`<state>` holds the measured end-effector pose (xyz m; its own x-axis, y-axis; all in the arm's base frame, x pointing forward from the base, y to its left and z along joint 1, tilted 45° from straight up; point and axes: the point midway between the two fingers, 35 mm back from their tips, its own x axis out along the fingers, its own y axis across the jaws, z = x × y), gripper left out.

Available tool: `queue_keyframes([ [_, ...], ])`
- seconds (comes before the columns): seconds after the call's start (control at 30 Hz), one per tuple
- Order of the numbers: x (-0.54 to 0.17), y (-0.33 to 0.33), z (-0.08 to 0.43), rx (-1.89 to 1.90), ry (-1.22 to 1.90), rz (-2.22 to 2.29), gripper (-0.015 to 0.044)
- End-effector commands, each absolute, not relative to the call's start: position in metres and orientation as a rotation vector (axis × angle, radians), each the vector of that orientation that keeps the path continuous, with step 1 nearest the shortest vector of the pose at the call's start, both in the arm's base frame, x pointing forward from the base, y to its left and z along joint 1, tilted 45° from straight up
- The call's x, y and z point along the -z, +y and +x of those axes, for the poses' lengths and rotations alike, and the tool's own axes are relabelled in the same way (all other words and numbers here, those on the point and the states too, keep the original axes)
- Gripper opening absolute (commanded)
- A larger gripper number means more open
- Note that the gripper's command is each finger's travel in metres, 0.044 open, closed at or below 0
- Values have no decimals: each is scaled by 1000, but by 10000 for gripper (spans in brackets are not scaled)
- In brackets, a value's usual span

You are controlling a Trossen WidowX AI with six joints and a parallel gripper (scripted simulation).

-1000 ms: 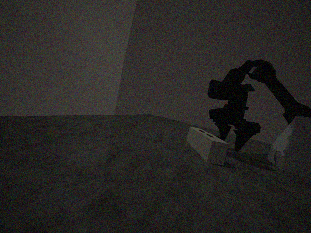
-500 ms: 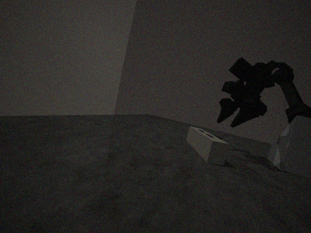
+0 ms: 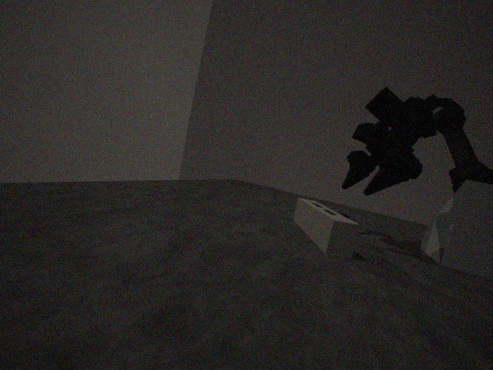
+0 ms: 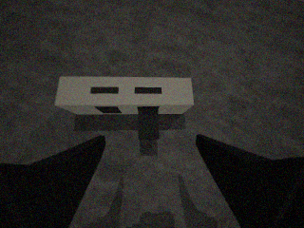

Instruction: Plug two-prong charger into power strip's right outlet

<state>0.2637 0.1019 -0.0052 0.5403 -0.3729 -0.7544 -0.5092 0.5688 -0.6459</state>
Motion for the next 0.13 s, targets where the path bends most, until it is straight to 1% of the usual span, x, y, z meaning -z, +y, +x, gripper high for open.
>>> queue_keyframes([
  [0.0,6,101,262,-106,1048,-1016,440],
  [0.1,6,101,262,-106,1048,-1016,440],
])
